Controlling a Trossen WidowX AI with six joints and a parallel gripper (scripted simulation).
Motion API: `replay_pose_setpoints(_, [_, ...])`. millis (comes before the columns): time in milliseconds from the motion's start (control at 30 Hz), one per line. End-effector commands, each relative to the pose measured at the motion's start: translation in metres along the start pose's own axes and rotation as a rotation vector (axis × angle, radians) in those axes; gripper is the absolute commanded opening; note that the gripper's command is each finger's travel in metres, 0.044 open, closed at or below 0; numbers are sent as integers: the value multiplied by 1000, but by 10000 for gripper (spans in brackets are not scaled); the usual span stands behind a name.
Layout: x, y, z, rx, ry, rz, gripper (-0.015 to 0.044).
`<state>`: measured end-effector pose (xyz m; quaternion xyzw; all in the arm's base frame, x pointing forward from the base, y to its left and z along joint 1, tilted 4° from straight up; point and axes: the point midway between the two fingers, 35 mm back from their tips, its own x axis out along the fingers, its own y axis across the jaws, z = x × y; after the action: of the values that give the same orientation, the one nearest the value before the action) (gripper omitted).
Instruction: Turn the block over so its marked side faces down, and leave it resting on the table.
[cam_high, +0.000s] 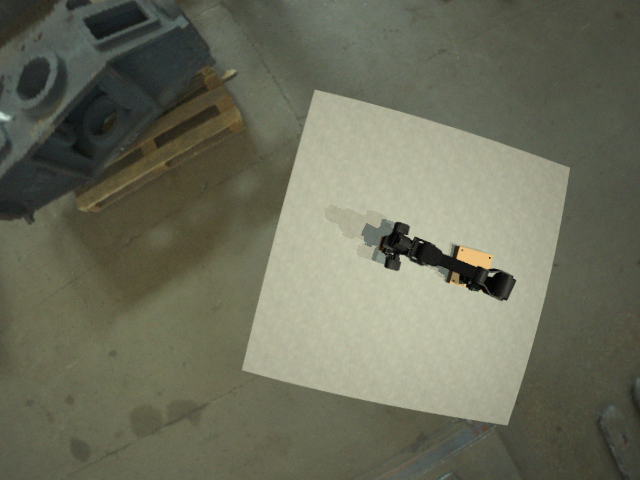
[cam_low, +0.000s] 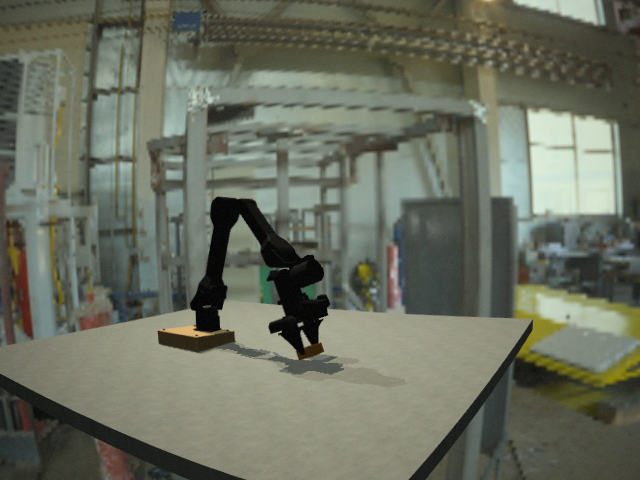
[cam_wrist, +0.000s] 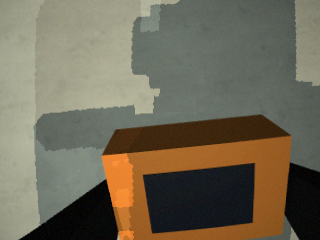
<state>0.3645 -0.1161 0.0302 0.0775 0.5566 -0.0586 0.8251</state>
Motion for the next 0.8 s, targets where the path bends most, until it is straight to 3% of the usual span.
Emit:
replay_pose_setpoints(0, [-3, 1, -1, 4, -62, 4, 0])
replay_pose_setpoints(533, [-8, 2, -7, -2, -236, 4, 0])
replay_pose_setpoints(767, [9, 0, -3, 1, -327, 1, 0])
